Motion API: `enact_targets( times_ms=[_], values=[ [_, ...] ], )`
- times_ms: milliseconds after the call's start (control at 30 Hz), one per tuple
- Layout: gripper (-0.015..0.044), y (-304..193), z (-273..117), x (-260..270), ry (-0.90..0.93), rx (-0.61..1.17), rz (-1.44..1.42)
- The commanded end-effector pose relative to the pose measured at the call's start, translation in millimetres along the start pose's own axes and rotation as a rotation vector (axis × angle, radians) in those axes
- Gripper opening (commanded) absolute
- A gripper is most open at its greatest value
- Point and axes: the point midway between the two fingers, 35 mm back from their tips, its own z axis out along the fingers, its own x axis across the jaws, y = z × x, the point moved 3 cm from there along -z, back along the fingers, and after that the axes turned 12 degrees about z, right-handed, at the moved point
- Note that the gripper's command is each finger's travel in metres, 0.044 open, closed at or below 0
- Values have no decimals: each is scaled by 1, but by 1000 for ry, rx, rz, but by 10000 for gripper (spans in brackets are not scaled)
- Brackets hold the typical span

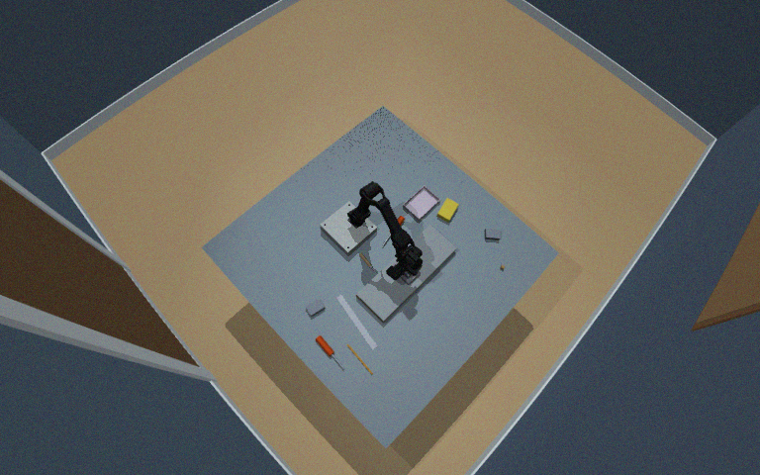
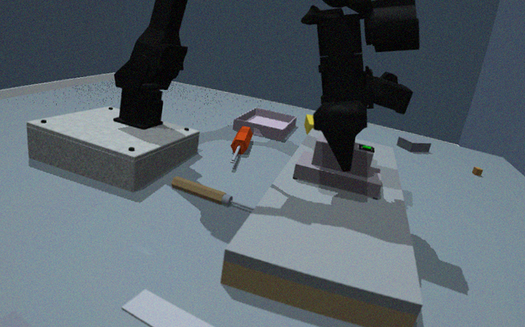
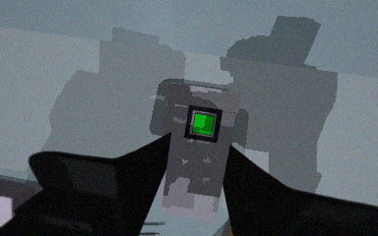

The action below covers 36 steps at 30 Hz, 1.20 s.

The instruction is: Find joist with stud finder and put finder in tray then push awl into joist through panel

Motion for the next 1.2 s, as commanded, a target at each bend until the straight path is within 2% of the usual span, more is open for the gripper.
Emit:
enact_targets(
  times_ms=[0,1167],
  values=[
    [0,-3,0,12,5,1,-1],
    [0,-18,0,87,10,2,1]
  ],
)
